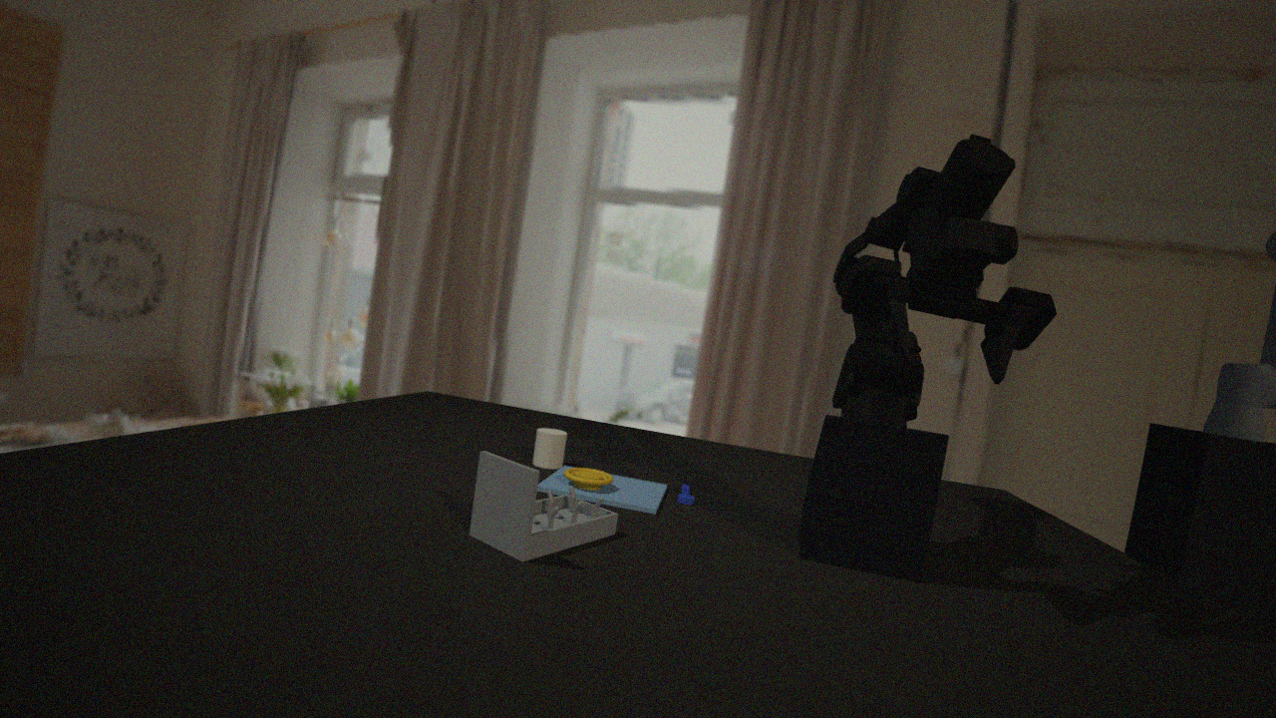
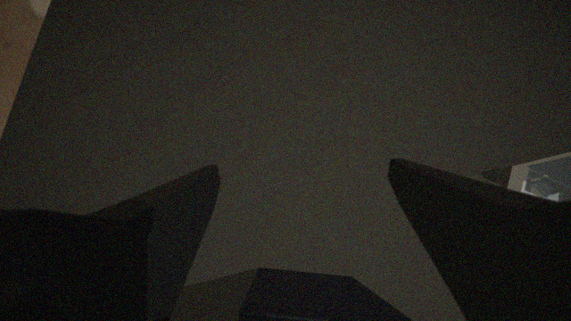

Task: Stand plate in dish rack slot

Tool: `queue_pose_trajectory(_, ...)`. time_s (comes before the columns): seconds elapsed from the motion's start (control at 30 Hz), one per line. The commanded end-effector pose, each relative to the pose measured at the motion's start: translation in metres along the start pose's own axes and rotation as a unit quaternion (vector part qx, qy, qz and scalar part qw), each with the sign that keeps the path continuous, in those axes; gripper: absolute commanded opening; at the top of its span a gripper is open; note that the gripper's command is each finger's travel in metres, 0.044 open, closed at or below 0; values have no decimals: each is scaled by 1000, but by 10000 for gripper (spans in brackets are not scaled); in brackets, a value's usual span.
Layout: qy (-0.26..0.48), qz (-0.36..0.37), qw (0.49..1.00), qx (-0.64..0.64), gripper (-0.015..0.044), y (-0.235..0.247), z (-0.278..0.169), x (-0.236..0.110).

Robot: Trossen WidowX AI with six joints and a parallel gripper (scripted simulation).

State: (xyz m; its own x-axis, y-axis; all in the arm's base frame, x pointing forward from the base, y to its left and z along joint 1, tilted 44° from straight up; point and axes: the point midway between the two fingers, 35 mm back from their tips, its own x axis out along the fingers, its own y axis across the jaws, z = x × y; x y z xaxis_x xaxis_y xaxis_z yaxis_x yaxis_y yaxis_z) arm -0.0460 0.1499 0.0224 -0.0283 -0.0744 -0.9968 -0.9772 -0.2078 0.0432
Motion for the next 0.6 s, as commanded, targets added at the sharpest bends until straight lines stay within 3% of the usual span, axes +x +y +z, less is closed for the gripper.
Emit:
queue_pose_trajectory(0.0, -5, -25, 998, 54, 400, -28, 12, -5)
queue_pose_trajectory(0.57, 2, -100, 947, 306, 400, -152, 11, -14)
